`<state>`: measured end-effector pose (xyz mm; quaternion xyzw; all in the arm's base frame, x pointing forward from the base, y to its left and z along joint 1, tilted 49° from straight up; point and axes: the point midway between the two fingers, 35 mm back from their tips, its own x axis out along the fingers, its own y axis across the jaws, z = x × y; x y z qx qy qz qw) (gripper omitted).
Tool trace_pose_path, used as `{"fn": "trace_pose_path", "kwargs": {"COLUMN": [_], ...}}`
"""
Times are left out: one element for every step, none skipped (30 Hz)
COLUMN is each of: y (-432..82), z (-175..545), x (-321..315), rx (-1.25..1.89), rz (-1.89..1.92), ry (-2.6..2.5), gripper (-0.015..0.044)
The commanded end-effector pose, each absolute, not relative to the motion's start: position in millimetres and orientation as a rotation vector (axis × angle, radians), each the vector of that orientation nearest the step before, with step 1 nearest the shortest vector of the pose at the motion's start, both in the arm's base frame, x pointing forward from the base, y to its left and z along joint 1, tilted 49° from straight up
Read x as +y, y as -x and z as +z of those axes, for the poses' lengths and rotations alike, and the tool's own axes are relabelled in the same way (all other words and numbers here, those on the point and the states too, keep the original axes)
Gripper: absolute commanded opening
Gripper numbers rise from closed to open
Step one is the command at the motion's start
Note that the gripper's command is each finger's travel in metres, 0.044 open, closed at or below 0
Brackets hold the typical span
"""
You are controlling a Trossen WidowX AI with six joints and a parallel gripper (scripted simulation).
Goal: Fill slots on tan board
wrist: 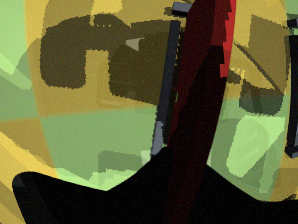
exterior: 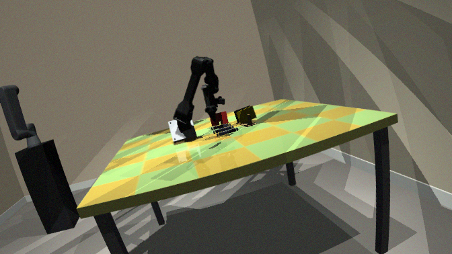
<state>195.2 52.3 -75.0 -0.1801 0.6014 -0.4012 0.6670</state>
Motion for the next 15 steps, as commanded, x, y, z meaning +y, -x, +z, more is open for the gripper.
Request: {"fn": "trace_pose_path", "kwargs": {"y": [-197,-197,-198,-198,-198,-198,-198,-198,-198,-198,-198,-198,-198,-199,-199], "z": [-70,-68,-67,-66,-65,-63,-62,-61,-59,-58,-57,-55,-54,-53,-51], "x": [61,62,63,65,66,68,69,71,72,74,75,77,79,80,82], "rx": [1.353,1.353,1.353,1.353,1.353,1.353,1.353,1.353,1.353,1.353,1.354,1.354,1.354,1.354,1.354], "rz": [-0.899,-0.899,-0.899,-0.899,-0.899,-0.898,-0.898,-0.898,-0.898,-0.898,-0.898,-0.898,-0.898,-0.898,-0.898], "ry": [0.392,0.392,0.392,0.392,0.392,0.392,0.392,0.392,0.392,0.392,0.392,0.392,0.392,0.391,0.391], "gripper": [0.0000,0.0000,0.0000,0.0000,0.0000,0.0000,0.0000,0.0000,0.0000,0.0000,0.0000,0.0000,0.0000,0.0000,0.0000]}}
